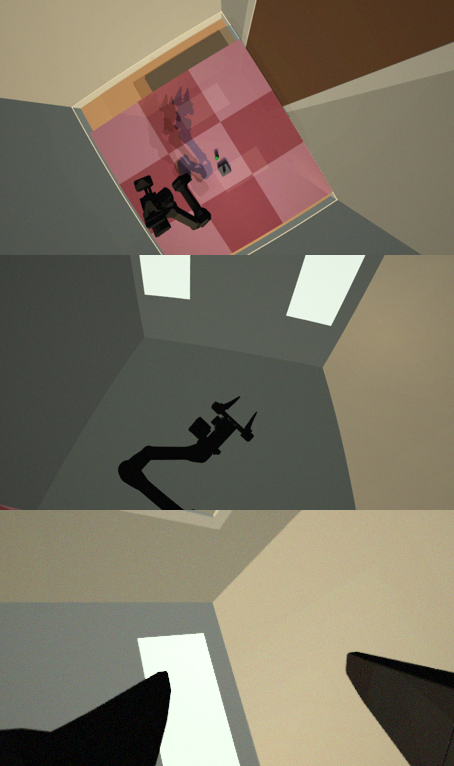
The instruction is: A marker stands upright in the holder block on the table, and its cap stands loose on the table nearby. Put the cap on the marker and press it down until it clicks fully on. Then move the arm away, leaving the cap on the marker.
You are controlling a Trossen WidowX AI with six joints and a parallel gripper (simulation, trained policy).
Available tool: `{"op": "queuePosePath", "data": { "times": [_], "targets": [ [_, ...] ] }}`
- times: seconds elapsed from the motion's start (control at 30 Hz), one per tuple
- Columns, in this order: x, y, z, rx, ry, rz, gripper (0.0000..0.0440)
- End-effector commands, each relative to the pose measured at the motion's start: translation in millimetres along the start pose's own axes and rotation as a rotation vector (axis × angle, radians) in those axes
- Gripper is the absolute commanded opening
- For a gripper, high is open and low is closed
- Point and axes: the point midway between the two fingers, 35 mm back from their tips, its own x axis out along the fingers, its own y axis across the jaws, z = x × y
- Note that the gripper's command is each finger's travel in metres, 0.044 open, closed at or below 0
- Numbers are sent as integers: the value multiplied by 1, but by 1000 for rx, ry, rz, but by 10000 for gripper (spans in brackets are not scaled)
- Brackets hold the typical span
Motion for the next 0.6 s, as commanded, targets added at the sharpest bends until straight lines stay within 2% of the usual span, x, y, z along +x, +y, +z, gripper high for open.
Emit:
{"op": "queuePosePath", "data": {
  "times": [0.0,0.17,0.2,0.57],
  "targets": [
    [0,-2,0,-5,0,-8,375],
    [2,-11,-2,-41,8,-46,253],
    [2,-13,-2,-48,10,-55,240],
    [3,-31,-5,-90,25,-154,267]
  ]
}}
